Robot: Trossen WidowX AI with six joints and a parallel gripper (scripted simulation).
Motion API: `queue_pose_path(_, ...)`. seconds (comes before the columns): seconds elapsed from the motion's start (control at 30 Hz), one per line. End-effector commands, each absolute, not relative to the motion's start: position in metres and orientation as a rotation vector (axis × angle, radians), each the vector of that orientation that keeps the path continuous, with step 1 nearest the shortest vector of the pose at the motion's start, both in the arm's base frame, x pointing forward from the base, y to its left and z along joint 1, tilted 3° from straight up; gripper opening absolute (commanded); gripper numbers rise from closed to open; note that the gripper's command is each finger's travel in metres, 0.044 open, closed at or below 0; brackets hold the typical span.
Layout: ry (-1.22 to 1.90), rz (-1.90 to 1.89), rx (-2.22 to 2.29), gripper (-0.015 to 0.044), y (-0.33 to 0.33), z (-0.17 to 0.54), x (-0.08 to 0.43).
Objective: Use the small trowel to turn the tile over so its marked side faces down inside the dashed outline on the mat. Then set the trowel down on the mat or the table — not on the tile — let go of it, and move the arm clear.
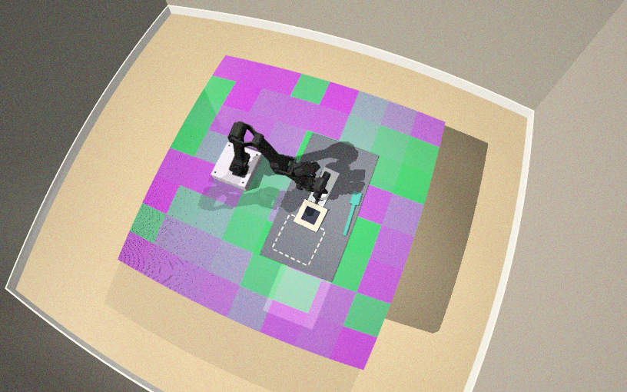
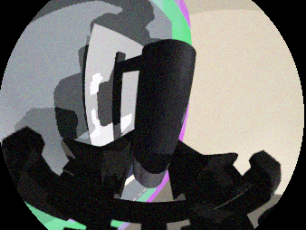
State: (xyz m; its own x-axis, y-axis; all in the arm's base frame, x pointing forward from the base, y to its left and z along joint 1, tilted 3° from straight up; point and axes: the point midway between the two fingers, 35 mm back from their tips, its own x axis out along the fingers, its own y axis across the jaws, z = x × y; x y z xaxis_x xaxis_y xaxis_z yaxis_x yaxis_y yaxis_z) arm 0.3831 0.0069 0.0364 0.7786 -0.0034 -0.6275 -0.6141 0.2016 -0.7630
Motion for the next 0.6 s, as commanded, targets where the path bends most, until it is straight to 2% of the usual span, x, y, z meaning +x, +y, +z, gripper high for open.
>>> queue_pose_path(0.0,0.587,0.439,-1.338,0.0000,0.003,0.041,0.384)
queue_pose_path(0.57,0.618,0.427,-1.407,0.0000,-0.001,0.065,0.383)
